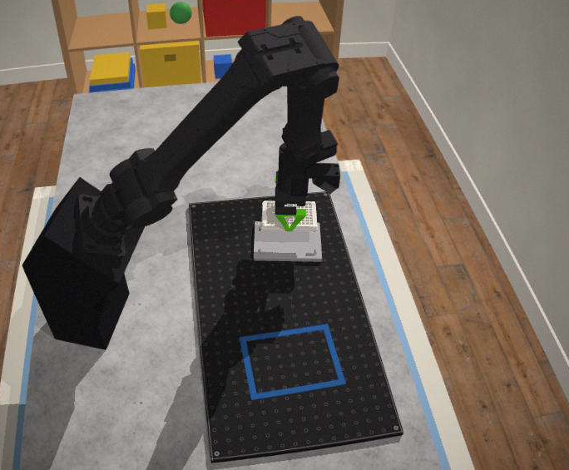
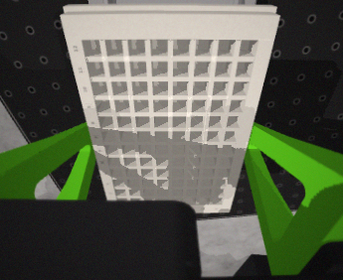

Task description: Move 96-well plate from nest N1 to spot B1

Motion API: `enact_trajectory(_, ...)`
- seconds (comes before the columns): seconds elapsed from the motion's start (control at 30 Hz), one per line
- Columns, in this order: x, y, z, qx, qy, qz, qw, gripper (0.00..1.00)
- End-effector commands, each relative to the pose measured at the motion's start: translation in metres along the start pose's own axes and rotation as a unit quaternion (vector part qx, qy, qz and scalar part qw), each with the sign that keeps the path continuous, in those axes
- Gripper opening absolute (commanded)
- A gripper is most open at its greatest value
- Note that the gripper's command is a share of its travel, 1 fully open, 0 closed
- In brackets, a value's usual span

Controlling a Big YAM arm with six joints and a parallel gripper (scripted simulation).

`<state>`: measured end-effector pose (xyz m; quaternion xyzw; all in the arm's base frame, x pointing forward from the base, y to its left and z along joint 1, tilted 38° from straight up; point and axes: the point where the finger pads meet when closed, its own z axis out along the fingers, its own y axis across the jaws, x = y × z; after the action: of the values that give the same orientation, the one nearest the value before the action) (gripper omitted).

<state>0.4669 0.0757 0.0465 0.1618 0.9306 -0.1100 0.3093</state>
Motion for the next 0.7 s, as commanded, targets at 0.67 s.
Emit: enact_trajectory(0.67,-0.0093,0.0041,-0.0127,-0.005,-0.01,0.006,1.0,0.0)
